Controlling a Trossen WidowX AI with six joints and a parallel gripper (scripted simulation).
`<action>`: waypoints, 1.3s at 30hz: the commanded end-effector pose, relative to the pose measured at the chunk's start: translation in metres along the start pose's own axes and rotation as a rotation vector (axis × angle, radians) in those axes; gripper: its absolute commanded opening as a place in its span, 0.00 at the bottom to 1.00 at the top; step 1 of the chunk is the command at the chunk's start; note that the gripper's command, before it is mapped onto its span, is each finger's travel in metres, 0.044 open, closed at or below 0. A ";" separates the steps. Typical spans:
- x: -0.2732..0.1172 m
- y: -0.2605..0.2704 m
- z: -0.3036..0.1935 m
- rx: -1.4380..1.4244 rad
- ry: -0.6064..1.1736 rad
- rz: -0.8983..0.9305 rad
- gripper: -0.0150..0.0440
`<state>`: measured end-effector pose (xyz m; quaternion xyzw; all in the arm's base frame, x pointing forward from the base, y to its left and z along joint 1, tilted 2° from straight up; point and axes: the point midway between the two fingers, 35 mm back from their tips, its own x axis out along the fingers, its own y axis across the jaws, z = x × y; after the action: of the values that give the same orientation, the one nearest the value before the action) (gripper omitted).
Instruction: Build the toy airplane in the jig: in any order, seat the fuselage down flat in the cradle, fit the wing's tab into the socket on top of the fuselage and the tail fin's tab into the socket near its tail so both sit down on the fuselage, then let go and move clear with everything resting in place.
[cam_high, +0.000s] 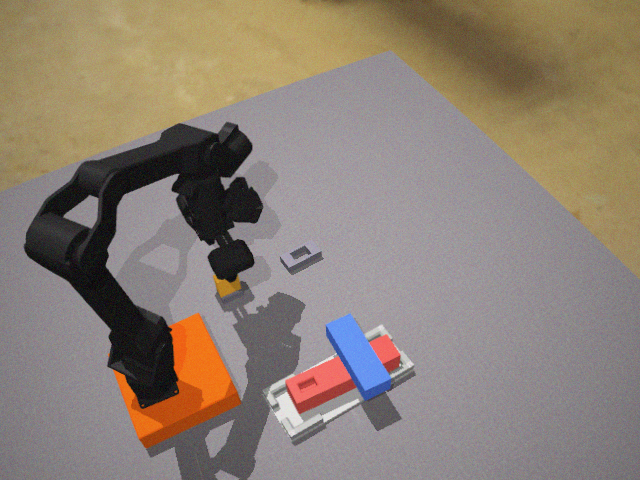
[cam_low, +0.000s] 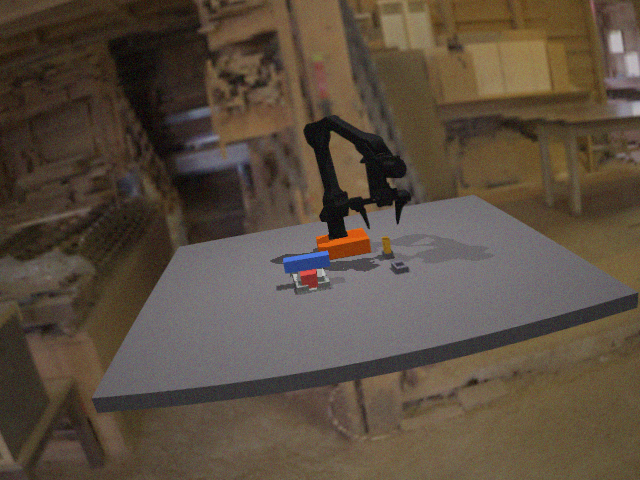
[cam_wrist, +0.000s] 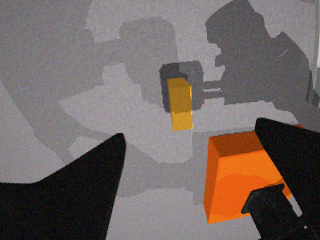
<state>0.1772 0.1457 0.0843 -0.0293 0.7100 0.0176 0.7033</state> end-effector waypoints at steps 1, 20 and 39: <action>0.009 0.001 0.000 0.005 -0.001 0.006 1.00; 0.040 0.002 0.001 0.005 -0.001 0.006 1.00; 0.071 0.002 0.000 0.005 -0.001 0.006 1.00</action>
<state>0.1784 0.1471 0.0219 -0.0263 0.7063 0.0205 0.7071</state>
